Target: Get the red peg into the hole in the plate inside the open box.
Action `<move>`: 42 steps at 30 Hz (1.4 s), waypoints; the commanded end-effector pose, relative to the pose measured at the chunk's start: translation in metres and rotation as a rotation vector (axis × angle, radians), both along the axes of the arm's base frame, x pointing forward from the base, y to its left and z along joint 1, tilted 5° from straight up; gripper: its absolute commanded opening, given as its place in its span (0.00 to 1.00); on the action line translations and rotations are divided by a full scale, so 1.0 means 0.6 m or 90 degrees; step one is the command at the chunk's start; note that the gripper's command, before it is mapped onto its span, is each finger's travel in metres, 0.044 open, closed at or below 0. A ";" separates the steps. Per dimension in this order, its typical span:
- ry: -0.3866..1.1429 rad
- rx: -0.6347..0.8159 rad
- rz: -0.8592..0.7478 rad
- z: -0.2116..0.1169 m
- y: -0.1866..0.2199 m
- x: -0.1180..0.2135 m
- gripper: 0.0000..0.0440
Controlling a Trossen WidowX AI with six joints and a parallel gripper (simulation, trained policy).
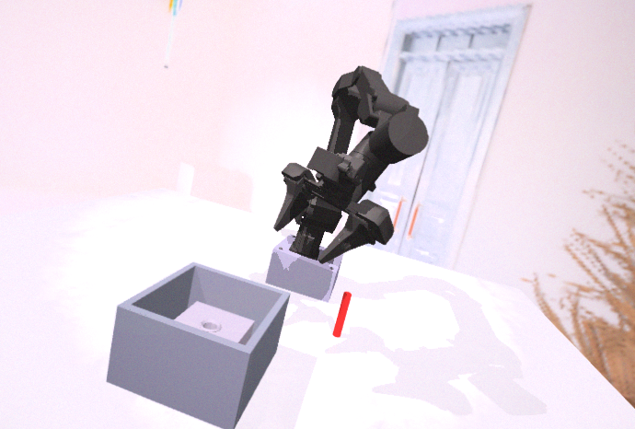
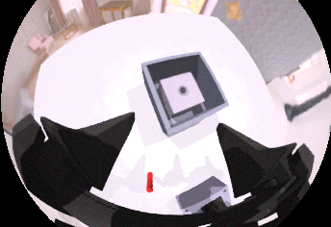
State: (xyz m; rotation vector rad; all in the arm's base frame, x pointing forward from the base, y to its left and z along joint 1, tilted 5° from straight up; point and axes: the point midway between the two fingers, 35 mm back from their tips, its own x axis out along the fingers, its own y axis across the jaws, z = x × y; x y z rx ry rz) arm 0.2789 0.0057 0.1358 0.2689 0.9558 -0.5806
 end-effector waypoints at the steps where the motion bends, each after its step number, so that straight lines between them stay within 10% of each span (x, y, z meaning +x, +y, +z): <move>1: 0.017 0.035 -0.015 -0.006 0.027 -0.017 1.00; 36: 0.163 0.207 -0.189 -0.208 0.153 -0.138 1.00; 42: 0.172 0.225 -0.208 -0.229 0.158 -0.146 0.75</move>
